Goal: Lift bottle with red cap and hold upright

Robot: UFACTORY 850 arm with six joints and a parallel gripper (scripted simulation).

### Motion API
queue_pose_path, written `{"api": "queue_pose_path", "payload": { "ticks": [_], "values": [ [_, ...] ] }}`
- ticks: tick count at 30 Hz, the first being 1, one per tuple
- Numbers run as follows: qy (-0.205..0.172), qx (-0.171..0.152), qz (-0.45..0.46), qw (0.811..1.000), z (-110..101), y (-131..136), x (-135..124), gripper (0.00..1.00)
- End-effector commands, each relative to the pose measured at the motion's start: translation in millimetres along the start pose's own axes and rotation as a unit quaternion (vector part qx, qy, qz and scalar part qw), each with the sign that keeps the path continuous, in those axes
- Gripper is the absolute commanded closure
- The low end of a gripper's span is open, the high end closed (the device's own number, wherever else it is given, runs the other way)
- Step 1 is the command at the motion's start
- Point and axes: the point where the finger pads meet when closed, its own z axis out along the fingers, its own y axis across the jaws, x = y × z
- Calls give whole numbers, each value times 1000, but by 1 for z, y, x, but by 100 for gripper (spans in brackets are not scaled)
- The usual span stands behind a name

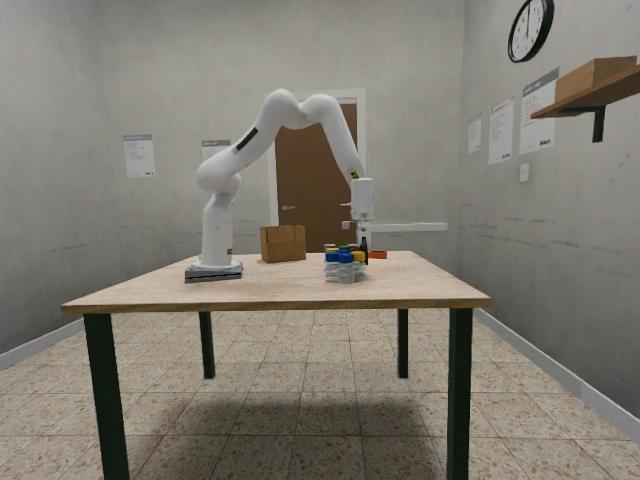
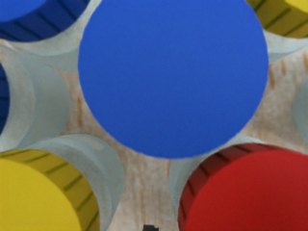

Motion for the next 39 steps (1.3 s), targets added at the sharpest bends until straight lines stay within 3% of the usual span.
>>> {"api": "queue_pose_path", "payload": {
  "ticks": [1, 39],
  "values": [
    [-1, 0, 0, 1000, -1, 0, 3, 21],
    [-1, 0, 0, 1000, 1, 0, 28, 21]
  ]
}}
